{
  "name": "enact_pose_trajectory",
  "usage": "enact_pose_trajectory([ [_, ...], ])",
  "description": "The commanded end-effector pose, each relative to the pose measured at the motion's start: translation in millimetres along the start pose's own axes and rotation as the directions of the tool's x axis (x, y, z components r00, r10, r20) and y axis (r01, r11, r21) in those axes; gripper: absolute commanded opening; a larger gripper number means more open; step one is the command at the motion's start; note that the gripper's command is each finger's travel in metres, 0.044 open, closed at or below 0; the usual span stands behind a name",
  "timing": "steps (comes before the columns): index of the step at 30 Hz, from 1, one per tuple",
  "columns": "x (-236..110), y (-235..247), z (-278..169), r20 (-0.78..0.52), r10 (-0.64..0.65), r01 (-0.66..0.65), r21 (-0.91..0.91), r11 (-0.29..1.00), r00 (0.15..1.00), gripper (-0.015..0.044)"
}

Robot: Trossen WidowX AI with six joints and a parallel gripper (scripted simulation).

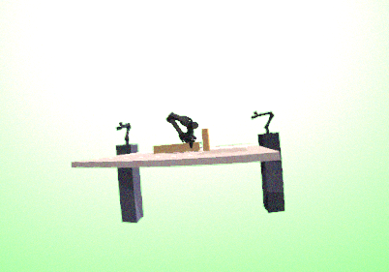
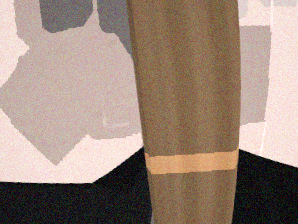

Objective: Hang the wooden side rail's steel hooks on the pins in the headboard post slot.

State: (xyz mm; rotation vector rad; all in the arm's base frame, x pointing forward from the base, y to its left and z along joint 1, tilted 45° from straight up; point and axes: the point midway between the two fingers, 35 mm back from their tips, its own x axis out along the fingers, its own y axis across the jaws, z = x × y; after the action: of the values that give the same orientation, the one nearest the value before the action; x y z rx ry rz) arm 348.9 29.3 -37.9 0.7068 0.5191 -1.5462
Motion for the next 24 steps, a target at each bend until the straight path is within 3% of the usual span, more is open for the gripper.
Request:
enact_pose_trajectory([
  [1,-5.9,2.4,-1.6,-0.008,0.012,-0.012,0.012,1.0,1.0,0.0],
  [24,-9.7,2.3,-1.6,-0.008,0.012,-0.012,0.012,1.0,1.0,0.0],
])
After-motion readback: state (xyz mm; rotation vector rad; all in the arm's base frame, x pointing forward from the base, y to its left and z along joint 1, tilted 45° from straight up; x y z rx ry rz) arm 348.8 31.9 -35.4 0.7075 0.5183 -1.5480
